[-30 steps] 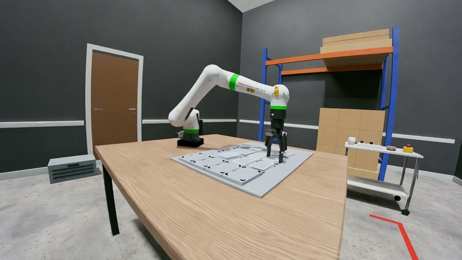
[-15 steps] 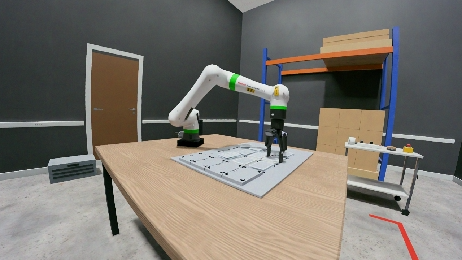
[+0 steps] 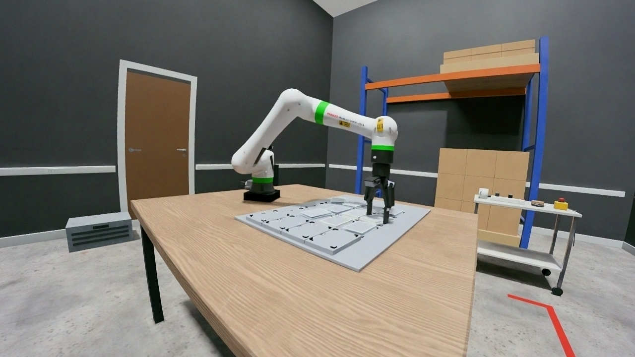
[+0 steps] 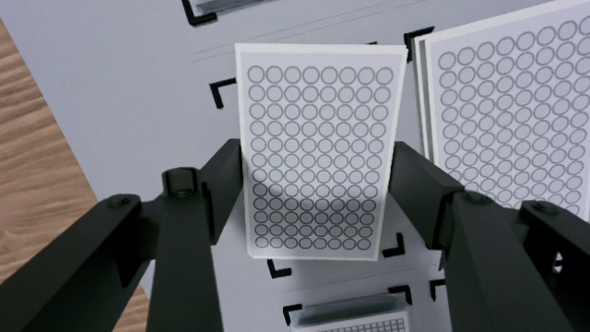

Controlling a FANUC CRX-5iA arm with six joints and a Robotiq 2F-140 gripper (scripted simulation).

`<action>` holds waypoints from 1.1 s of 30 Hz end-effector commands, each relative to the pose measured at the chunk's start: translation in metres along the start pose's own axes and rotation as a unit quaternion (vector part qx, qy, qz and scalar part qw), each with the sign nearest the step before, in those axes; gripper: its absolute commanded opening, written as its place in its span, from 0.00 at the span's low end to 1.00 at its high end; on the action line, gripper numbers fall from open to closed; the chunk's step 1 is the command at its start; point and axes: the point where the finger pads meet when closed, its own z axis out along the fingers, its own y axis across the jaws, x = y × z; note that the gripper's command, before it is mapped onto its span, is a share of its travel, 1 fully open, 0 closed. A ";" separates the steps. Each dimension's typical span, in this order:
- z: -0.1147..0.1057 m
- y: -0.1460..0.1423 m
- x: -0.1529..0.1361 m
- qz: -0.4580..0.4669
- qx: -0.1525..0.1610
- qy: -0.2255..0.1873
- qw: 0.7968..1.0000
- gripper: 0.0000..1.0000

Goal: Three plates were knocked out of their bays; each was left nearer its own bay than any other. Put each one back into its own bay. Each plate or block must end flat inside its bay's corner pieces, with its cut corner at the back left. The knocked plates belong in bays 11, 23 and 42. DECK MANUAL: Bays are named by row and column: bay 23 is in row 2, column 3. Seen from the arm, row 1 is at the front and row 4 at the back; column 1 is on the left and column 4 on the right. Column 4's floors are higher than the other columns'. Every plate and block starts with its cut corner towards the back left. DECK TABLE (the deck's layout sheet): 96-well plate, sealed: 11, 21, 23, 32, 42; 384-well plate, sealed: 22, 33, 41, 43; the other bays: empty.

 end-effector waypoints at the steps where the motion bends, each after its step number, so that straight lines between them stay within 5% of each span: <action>1: -0.001 -0.001 0.000 0.000 0.001 0.000 1.000 0.58; 9: -0.001 -0.001 0.000 0.000 0.001 0.000 1.000 0.57; 10: -0.001 -0.001 0.000 0.000 0.001 0.000 1.000 0.10; 33: -0.002 -0.001 0.000 0.000 0.001 0.000 1.000 0.10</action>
